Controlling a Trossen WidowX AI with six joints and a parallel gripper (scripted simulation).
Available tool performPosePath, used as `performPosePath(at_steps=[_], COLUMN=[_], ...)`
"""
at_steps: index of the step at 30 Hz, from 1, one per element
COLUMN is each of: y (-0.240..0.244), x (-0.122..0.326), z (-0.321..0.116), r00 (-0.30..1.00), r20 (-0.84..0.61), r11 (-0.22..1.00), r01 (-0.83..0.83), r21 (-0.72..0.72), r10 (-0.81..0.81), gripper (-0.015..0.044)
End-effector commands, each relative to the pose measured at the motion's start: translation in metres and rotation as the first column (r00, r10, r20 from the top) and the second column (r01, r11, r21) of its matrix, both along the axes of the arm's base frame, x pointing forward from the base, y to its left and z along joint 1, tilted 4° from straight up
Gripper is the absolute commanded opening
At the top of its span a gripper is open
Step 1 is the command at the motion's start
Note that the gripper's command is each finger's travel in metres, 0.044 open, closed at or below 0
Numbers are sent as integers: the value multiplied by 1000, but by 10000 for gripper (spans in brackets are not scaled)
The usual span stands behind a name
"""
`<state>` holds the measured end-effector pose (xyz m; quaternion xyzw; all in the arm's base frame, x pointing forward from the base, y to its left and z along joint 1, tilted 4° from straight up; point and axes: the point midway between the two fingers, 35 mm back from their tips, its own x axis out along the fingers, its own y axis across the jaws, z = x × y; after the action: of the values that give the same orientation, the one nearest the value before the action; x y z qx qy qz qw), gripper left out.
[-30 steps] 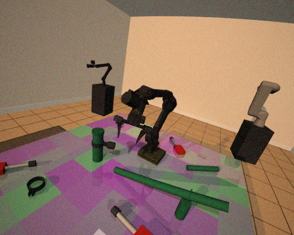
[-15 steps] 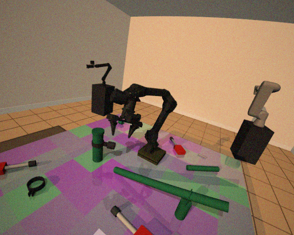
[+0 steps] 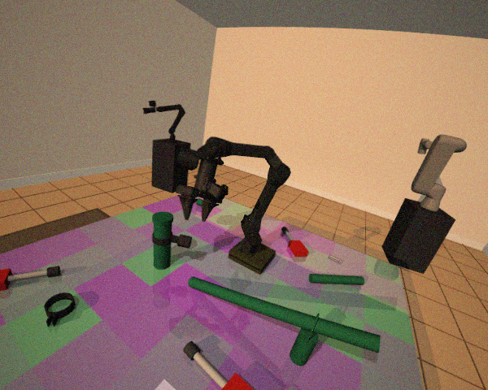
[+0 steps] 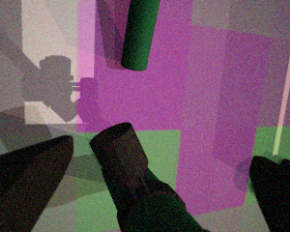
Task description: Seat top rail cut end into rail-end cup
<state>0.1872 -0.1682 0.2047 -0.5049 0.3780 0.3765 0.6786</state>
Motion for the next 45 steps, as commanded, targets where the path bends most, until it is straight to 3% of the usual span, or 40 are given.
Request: performPosePath(at_steps=[1, 17, 25, 45], y=[-29, -29, -27, -25], x=[-22, -21, -21, -11], z=[-5, -6, -64, -84], r00=[912, 912, 912, 912], r20=[91, 91, 91, 91], r11=[908, 908, 908, 908], r01=[-380, -379, -380, -380], r21=[-178, -178, -178, -178], r10=[400, 399, 400, 400], gripper=[440, 440, 440, 440])
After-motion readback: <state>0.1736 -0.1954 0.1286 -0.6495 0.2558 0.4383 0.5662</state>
